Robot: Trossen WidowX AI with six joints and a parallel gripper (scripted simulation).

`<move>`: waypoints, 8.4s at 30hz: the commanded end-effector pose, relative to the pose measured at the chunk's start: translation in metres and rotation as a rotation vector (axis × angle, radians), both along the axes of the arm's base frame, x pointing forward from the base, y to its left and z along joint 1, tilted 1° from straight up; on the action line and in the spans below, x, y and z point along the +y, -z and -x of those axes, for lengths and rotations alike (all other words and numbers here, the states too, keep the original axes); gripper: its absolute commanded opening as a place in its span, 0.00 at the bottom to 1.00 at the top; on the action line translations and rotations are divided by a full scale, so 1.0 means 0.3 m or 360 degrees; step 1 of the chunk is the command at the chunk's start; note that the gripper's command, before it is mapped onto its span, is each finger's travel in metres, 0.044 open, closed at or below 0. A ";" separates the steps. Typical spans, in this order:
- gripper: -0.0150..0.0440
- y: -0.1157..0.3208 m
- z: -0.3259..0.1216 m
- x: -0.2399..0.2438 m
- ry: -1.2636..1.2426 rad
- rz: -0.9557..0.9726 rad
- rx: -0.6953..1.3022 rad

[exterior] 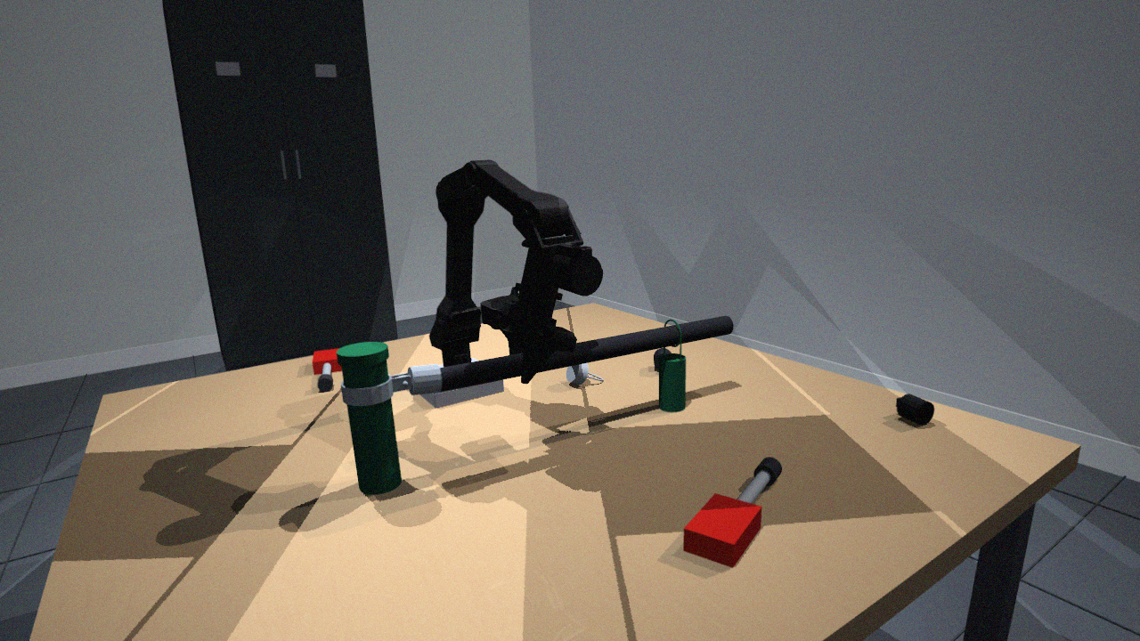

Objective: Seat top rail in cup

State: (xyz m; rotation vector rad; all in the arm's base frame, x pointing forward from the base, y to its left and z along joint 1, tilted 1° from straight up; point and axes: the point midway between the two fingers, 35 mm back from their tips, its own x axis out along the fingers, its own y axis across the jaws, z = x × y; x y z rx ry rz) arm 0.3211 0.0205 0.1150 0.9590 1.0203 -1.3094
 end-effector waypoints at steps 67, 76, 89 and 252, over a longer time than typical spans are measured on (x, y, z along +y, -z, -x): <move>0.25 -0.015 0.000 -0.011 0.0001 0.0019 0.0000; 0.25 -0.017 0.000 -0.014 0.0001 0.0021 -0.0001; 0.25 -0.019 0.000 -0.019 0.0001 0.0021 -0.0001; 1.00 -0.262 0.007 0.048 -0.0083 -0.0024 0.0003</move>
